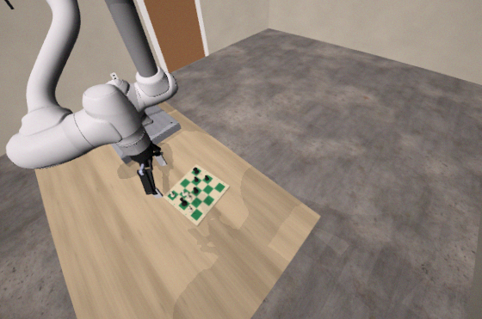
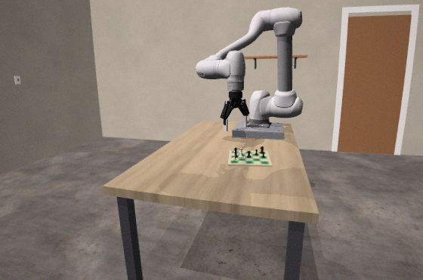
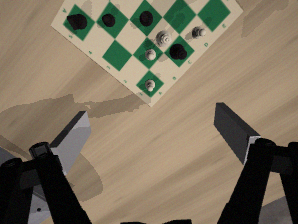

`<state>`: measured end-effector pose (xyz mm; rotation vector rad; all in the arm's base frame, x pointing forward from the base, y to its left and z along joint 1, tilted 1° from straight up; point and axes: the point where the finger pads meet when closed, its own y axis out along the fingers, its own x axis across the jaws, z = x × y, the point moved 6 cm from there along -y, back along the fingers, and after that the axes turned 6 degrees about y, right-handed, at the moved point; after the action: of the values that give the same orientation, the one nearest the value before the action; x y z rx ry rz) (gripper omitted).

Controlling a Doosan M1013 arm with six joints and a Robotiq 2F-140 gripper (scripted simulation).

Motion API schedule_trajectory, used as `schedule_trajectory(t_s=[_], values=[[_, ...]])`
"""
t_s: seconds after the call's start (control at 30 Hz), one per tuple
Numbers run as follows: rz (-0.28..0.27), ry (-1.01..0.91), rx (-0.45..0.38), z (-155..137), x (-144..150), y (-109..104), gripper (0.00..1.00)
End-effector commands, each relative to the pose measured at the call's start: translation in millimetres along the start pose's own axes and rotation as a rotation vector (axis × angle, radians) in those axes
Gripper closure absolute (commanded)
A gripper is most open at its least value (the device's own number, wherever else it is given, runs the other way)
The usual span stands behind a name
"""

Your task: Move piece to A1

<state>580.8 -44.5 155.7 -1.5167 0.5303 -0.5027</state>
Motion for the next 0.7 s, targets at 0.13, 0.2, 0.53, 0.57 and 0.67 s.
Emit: schedule_trajectory(t_s=[0.13, 0.2, 0.53, 0.57, 0.67], values=[[0.0, 0.0, 0.0, 0, 0, -29, 0.0], [0.0, 0.0, 0.0, 0, 0, -36, 0.0], [0.0, 0.0, 0.0, 0, 0, -46, 0.0], [0.0, 0.0, 0.0, 0, 0, -46, 0.0], [0.0, 0.0, 0.0, 0, 0, -46, 0.0]])
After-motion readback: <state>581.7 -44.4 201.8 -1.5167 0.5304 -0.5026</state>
